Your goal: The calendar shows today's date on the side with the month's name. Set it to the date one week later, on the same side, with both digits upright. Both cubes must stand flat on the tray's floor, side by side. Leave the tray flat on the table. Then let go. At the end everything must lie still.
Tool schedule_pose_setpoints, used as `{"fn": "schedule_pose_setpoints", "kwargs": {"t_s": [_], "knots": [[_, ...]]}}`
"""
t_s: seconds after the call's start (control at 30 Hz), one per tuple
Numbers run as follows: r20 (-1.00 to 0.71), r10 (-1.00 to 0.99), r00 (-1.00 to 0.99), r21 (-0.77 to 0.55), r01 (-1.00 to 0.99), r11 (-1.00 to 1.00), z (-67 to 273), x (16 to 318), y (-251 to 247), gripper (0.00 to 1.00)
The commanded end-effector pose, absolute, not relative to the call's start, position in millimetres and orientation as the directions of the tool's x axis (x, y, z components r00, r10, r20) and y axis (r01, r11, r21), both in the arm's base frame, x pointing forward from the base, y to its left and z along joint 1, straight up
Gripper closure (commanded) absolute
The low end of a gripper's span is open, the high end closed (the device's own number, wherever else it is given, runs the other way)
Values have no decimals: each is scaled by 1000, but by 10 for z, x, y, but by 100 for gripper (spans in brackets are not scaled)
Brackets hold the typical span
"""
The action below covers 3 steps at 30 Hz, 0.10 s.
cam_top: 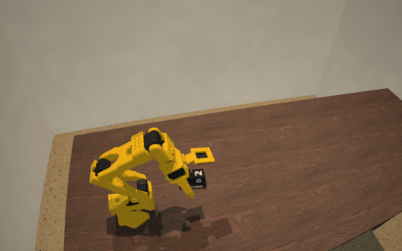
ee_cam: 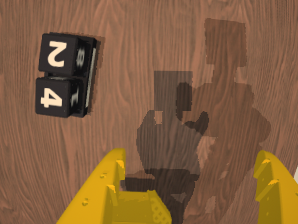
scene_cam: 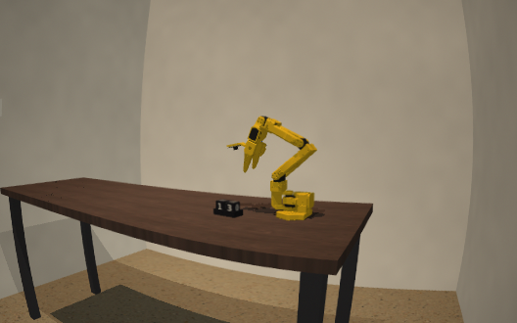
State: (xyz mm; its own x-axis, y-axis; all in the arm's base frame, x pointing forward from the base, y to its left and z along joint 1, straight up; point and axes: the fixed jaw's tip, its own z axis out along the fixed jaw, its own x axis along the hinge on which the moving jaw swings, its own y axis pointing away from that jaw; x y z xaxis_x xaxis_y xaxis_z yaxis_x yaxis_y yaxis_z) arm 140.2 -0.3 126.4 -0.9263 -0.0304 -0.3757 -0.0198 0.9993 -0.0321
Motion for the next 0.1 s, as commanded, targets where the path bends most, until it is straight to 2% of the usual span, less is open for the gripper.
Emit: {"fn": "schedule_pose_setpoints", "kwargs": {"t_s": [0.0,0.07], "knots": [[-393,-11,-920,-29,0,1000,1287,1397,-16,64],[-393,-11,-920,-29,0,1000,1287,1397,-16,64]]}}
